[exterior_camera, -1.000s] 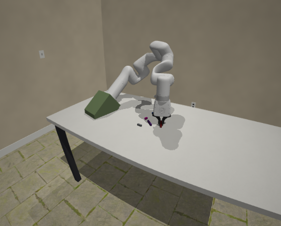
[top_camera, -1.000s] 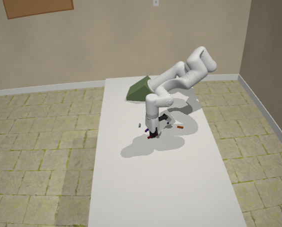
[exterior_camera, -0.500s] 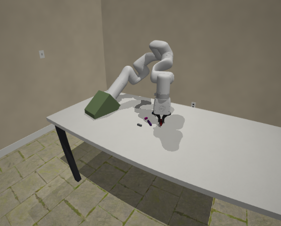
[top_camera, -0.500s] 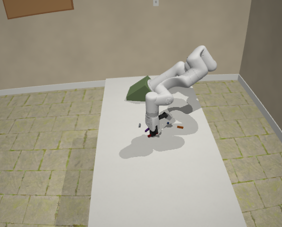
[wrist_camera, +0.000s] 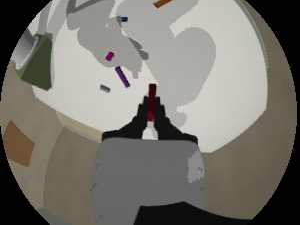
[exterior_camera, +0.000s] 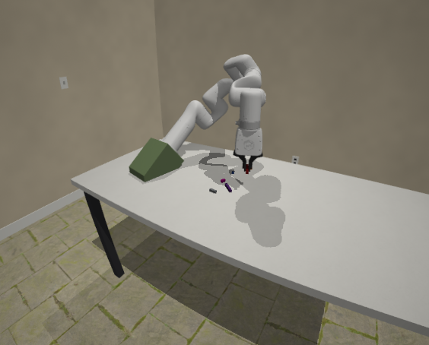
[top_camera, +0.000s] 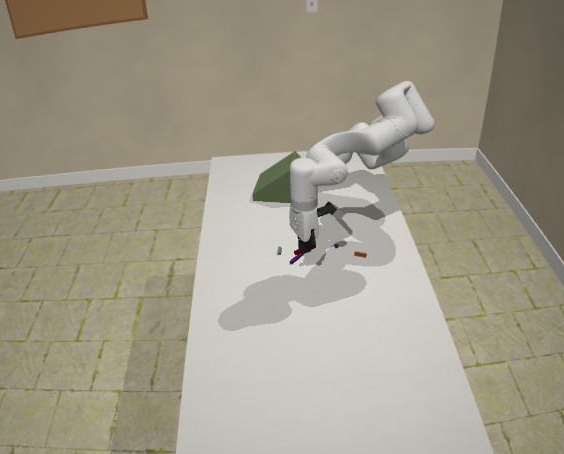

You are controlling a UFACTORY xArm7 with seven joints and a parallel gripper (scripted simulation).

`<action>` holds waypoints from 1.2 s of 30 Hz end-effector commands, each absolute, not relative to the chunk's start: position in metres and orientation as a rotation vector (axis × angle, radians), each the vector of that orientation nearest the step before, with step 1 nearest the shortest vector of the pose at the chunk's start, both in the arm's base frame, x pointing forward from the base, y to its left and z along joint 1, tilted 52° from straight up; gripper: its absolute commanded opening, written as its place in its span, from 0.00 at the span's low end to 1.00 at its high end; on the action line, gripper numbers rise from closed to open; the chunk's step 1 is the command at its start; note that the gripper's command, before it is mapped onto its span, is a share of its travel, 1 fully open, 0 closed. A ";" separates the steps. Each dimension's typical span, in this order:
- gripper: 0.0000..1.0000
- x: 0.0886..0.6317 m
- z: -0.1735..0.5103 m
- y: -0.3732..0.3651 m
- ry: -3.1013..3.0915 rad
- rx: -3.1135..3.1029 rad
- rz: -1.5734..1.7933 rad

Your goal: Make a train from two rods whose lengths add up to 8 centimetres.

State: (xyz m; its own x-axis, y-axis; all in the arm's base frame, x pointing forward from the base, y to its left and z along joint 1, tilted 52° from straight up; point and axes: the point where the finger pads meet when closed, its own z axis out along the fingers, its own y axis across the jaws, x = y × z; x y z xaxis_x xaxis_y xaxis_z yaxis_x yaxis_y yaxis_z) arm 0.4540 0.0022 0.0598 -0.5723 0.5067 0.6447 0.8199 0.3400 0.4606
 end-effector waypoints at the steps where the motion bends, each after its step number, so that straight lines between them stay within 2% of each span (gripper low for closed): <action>1: 0.04 0.455 0.064 -0.004 -2.223 -1.170 -1.105; 14: 0.04 0.452 0.069 -0.001 -2.265 -1.117 -1.128; 36: 0.04 0.412 0.118 0.031 -2.720 -0.333 -1.358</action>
State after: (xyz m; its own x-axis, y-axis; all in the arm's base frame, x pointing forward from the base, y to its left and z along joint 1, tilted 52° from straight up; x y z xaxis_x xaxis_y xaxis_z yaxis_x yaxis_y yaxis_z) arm 0.4199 0.0268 0.1078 -0.9324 0.2242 0.2834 0.3613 0.5608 0.7449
